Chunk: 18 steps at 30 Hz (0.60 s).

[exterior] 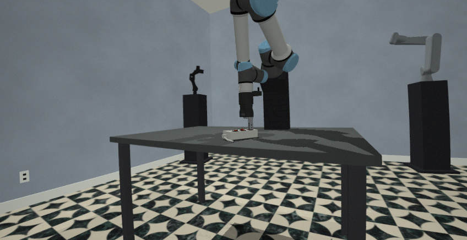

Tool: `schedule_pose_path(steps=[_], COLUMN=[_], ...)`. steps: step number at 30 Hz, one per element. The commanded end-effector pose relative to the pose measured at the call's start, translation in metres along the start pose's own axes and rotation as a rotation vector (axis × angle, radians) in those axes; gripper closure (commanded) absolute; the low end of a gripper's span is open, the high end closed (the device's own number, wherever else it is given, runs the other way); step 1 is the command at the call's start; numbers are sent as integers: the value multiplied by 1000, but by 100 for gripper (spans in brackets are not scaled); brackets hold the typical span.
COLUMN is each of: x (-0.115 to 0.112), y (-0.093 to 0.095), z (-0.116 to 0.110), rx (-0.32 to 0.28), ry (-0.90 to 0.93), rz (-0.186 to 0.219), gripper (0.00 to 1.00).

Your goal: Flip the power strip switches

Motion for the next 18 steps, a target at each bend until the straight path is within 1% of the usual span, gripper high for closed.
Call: schedule_pose_path(steps=[1,5,15,18], x=[0,0,0,0], y=[1,-5,-32,-34], z=[0,0,-1,-1], rx=[3,3,3,3], ry=[1,1,1,1], rz=[0,0,0,0], gripper=[100,100,100,100])
Point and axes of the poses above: the point where the finger pads meet when closed, its own y axis out along the fingers, its own x axis across the jaws, z = x × y, the point moved 8 cm from there along -y, back along the fingers, and after that the axes turned 1 degree about -y, right-handed, at the moved point
